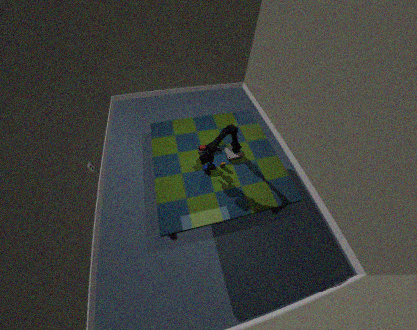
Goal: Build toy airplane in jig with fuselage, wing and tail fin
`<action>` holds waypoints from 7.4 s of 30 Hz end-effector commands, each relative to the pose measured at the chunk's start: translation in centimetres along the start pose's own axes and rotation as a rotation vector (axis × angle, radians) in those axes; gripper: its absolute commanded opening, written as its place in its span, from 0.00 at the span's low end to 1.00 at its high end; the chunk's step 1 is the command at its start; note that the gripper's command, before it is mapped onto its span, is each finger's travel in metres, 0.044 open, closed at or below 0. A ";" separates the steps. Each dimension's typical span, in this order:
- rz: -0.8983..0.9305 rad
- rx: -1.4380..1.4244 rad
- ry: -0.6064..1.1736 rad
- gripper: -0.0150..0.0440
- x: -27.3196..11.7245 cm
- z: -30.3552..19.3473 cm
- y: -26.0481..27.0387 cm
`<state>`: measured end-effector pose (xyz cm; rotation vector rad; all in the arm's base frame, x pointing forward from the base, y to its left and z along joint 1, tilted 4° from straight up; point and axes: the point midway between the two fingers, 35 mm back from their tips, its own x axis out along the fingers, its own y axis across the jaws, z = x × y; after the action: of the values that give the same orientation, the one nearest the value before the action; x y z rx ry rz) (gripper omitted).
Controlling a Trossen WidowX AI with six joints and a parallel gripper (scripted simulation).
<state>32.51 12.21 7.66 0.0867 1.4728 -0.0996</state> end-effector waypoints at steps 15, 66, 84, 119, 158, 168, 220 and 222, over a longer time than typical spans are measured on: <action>-0.006 0.001 0.004 1.00 3.1 -0.1 -0.1; 0.009 -0.010 -0.030 0.25 -3.2 0.9 0.8; -0.004 0.000 0.002 0.25 -8.7 0.0 0.0; -0.012 0.543 0.002 0.25 -7.4 2.2 -9.3; -0.022 1.283 -0.010 0.25 -5.4 0.7 -21.7; -0.024 1.474 -0.015 0.25 -4.9 -0.4 -24.6; -0.024 1.520 -0.017 0.58 -0.9 -0.7 -25.4; -0.024 1.520 -0.017 0.58 -0.8 -0.7 -25.4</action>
<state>28.67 -12.94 8.90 1.2690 1.0825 -1.2107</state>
